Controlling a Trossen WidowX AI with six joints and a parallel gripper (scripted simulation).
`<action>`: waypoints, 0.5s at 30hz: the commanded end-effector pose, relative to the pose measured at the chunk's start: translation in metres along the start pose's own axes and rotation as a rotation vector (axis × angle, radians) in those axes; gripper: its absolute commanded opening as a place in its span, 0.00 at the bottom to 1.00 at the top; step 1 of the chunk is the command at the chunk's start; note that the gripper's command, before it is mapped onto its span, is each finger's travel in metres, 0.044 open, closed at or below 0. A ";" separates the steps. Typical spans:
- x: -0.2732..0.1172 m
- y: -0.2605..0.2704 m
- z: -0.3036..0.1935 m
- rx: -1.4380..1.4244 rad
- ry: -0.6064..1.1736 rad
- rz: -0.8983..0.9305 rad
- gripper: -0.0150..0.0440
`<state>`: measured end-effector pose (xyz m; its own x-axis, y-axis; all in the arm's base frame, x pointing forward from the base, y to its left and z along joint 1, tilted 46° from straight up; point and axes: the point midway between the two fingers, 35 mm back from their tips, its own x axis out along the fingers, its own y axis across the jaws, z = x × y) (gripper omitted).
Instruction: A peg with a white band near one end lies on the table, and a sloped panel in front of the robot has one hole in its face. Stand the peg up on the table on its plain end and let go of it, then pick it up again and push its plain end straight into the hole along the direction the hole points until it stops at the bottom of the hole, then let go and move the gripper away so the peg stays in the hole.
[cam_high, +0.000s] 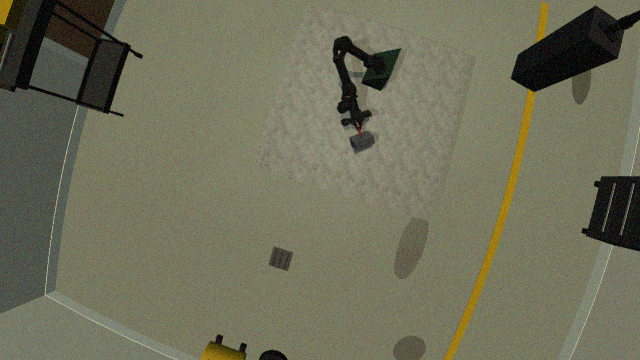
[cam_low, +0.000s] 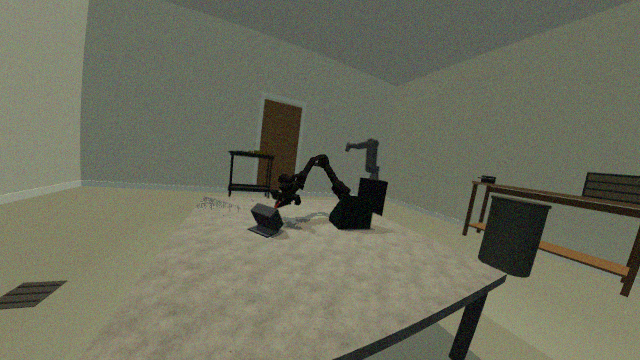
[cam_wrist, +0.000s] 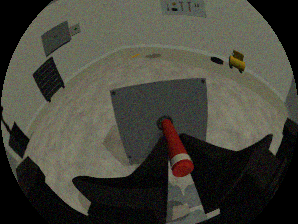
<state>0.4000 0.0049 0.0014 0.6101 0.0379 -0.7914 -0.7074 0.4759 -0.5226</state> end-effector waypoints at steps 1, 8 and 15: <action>0.003 0.001 0.000 0.001 0.002 0.001 0.25; 0.007 0.001 0.000 0.001 0.002 0.001 0.25; 0.012 0.002 0.000 0.001 0.002 0.001 0.25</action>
<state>0.4045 0.0051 -0.0062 0.6103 0.0380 -0.7913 -0.7074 0.4759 -0.5227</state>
